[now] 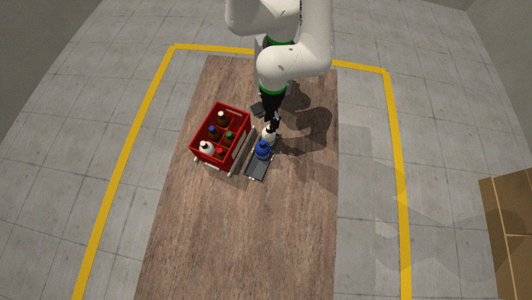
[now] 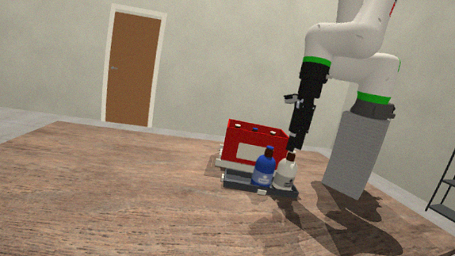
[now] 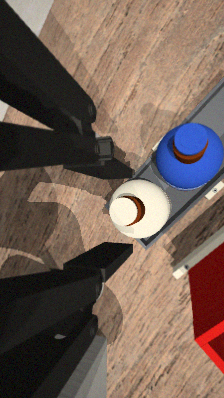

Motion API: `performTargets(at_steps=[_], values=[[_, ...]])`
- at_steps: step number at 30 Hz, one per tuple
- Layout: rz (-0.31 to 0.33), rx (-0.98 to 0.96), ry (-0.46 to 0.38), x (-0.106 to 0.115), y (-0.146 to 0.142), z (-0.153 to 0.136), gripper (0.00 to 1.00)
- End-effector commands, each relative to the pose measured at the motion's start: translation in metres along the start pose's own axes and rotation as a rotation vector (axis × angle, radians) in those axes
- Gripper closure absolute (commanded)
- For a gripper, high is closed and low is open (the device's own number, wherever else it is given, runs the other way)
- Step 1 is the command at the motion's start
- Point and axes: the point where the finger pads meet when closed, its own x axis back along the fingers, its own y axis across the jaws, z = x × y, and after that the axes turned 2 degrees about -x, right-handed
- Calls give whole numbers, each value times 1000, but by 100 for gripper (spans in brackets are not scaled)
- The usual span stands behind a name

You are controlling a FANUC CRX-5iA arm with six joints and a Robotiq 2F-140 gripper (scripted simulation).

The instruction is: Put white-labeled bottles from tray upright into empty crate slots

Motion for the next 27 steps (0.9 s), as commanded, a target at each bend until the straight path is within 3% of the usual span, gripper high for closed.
performTargets(at_steps=[1, 27], values=[[1, 0, 0, -4, -1, 0, 56], [1, 0, 0, -34, -1, 0, 56]])
